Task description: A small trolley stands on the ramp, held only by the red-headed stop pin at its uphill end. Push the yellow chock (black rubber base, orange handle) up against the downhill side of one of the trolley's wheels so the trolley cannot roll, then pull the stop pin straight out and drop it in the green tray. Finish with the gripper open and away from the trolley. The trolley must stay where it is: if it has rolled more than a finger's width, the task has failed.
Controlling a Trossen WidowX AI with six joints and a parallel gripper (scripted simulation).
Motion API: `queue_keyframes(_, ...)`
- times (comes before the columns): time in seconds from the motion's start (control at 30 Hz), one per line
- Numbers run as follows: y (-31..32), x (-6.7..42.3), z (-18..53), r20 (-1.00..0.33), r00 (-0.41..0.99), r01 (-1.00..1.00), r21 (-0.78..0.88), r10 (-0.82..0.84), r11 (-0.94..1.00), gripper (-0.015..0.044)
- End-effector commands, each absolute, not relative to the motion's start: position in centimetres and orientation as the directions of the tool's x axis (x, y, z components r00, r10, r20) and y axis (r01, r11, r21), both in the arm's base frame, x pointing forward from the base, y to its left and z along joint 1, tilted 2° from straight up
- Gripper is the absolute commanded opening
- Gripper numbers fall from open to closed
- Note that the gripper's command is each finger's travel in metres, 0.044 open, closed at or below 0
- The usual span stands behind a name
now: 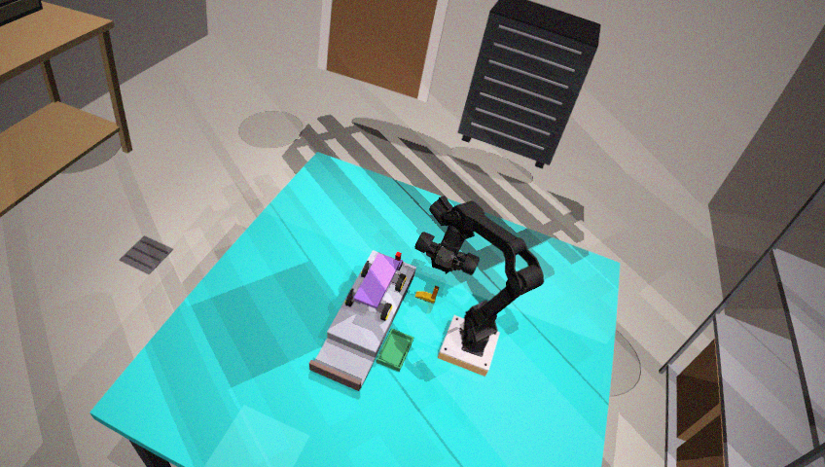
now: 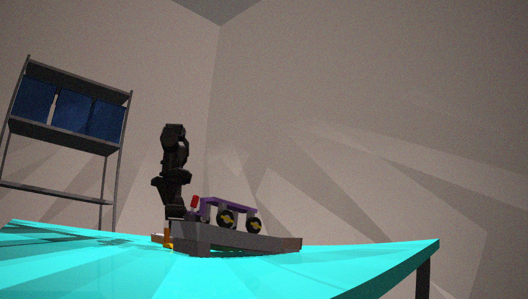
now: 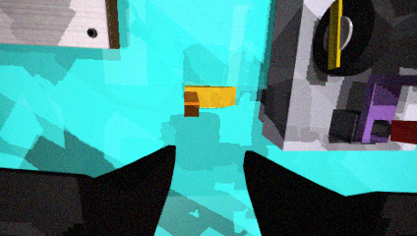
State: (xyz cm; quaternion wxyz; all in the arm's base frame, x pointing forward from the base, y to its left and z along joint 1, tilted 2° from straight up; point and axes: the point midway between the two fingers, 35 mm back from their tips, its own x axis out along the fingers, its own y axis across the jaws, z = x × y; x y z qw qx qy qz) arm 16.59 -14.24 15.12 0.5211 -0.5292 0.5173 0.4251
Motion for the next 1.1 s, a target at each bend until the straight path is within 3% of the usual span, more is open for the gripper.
queue_keyframes(0.0,-14.1,16.1,13.5,-0.999,0.018,-0.999,-0.02,-0.05,0.041,0.019)
queue_keyframes(1.07,-14.4,16.2,7.8,-0.999,0.018,-0.999,-0.02,-0.05,0.041,0.019)
